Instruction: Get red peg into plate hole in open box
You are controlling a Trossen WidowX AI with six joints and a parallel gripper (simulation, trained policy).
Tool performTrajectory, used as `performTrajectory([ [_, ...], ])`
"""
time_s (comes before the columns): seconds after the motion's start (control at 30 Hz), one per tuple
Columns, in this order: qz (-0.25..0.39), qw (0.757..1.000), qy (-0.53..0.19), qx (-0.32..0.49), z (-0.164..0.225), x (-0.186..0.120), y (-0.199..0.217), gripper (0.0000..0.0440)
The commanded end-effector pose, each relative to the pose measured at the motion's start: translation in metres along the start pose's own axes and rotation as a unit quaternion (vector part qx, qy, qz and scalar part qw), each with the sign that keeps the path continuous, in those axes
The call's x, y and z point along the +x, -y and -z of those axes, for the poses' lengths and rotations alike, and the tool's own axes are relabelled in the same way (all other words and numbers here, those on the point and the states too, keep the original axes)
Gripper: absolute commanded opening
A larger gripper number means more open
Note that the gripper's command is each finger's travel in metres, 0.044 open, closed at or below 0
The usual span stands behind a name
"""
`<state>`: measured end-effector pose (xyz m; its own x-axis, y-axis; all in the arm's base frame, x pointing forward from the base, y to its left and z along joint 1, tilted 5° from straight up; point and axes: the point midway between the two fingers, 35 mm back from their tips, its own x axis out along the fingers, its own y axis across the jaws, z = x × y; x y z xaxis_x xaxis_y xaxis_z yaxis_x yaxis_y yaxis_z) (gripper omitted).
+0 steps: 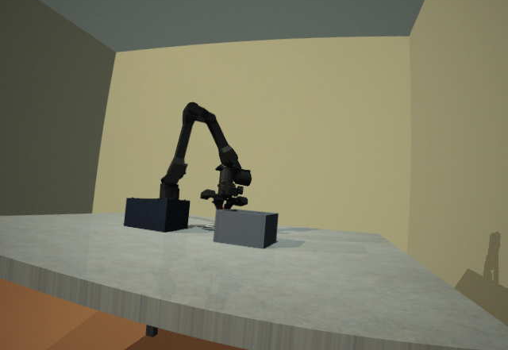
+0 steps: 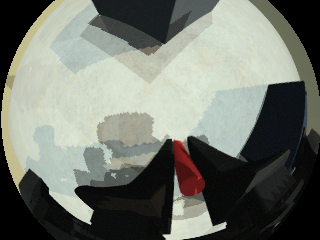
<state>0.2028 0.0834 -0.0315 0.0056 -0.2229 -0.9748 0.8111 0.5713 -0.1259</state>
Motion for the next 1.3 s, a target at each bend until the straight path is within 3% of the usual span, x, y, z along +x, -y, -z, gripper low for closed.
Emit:
performTrajectory([
  [0.0,-0.006,1.000,0.015,-0.008,-0.009,-0.009,-0.004,0.0000],
  [0.73,-0.010,0.995,0.082,-0.054,-0.085,-0.071,-0.017,0.0000],
  [1.27,0.000,0.997,0.073,-0.029,-0.150,-0.078,-0.006,0.0000],
])
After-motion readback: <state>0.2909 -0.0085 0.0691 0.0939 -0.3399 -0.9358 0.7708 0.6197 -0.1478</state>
